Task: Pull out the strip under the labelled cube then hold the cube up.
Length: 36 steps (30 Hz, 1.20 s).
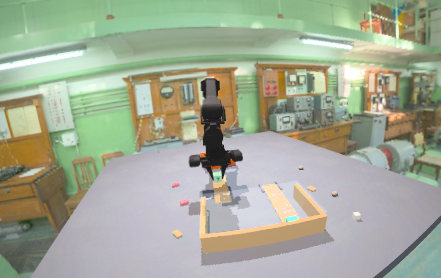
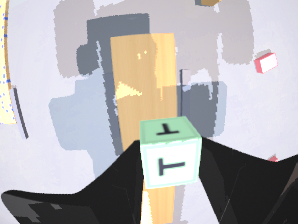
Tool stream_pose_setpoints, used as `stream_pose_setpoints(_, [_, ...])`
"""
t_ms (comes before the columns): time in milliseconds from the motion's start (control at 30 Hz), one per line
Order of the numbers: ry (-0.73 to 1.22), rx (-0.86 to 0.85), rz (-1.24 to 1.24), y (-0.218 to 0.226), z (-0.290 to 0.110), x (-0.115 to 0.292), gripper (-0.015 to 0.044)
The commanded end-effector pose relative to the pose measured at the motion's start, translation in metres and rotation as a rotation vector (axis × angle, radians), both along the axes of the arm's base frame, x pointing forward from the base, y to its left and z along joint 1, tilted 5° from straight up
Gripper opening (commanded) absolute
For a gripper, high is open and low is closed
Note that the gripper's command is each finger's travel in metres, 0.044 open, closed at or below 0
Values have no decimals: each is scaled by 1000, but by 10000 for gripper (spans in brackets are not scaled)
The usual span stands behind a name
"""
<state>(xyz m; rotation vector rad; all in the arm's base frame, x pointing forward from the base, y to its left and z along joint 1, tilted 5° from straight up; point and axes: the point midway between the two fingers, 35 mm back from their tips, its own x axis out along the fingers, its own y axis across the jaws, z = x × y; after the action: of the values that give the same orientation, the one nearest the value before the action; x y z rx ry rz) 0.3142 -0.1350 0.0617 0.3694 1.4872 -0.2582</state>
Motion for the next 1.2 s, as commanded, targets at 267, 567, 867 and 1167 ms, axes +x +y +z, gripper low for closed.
stream_pose_setpoints(267, [8, 0, 4, 14, -3, -35, 0])
stream_pose_setpoints(567, [8, 0, 4, 12, 32, -38, 0])
stream_pose_setpoints(867, [8, 0, 4, 12, 33, -38, 0])
stream_pose_setpoints(1167, [8, 0, 4, 12, 33, -38, 0])
